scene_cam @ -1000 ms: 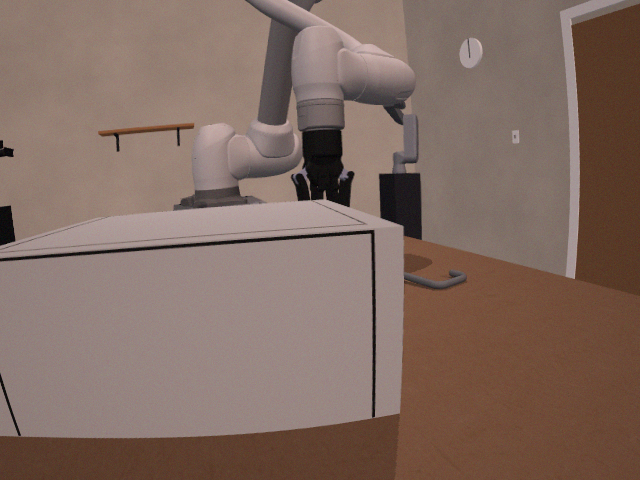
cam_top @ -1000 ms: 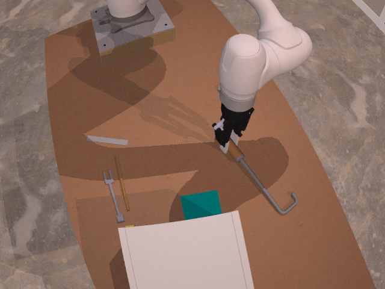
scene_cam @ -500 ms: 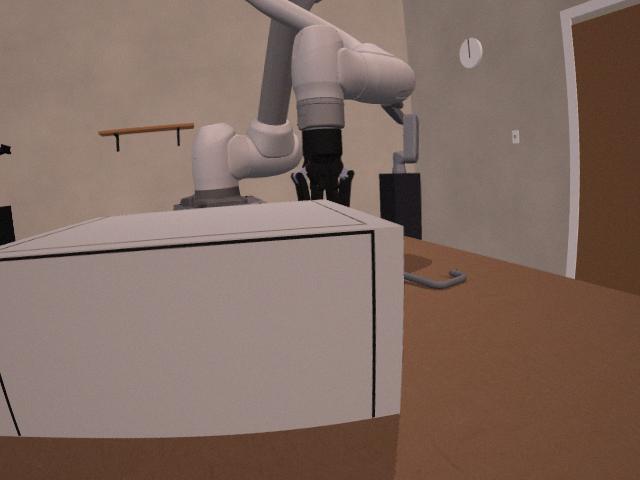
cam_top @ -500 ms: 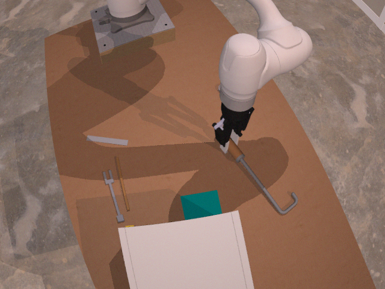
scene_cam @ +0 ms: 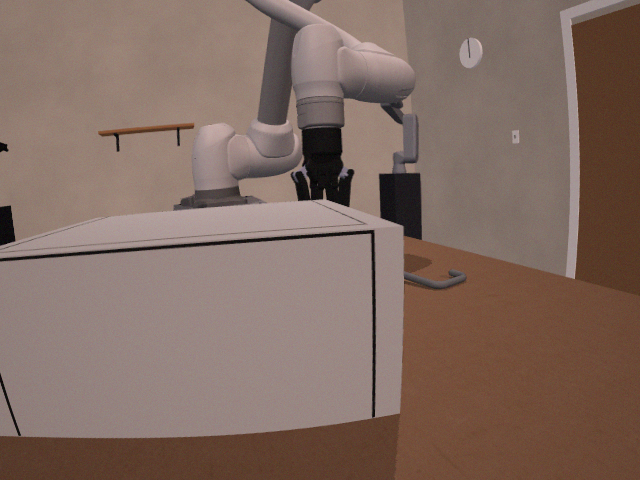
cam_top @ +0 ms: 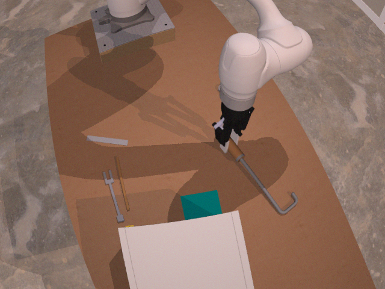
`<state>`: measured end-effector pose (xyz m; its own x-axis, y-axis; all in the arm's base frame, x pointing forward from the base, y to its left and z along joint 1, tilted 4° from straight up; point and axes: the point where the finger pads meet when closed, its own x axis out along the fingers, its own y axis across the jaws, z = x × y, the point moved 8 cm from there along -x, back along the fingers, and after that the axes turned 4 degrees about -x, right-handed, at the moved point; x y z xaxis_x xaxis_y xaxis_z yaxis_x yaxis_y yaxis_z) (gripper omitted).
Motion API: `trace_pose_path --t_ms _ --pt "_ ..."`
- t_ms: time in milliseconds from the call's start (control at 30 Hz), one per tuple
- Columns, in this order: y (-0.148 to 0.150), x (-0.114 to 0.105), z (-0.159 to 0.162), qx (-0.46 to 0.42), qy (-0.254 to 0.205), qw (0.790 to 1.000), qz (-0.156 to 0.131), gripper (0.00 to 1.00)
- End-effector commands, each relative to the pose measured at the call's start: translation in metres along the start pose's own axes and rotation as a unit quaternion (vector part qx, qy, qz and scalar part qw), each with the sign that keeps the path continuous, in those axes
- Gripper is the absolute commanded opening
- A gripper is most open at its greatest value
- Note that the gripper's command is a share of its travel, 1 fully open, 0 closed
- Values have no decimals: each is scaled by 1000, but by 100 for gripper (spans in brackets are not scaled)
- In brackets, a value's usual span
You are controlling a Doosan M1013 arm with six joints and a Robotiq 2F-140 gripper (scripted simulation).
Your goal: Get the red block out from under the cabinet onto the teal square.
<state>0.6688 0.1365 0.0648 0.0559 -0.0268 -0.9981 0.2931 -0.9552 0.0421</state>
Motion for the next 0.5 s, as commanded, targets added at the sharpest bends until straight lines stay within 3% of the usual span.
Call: trace_pose_path --t_ms 0,467 --pt "0 0 0 0 0 1000 0 0" --pt "5 0 5 6 0 1000 0 0"
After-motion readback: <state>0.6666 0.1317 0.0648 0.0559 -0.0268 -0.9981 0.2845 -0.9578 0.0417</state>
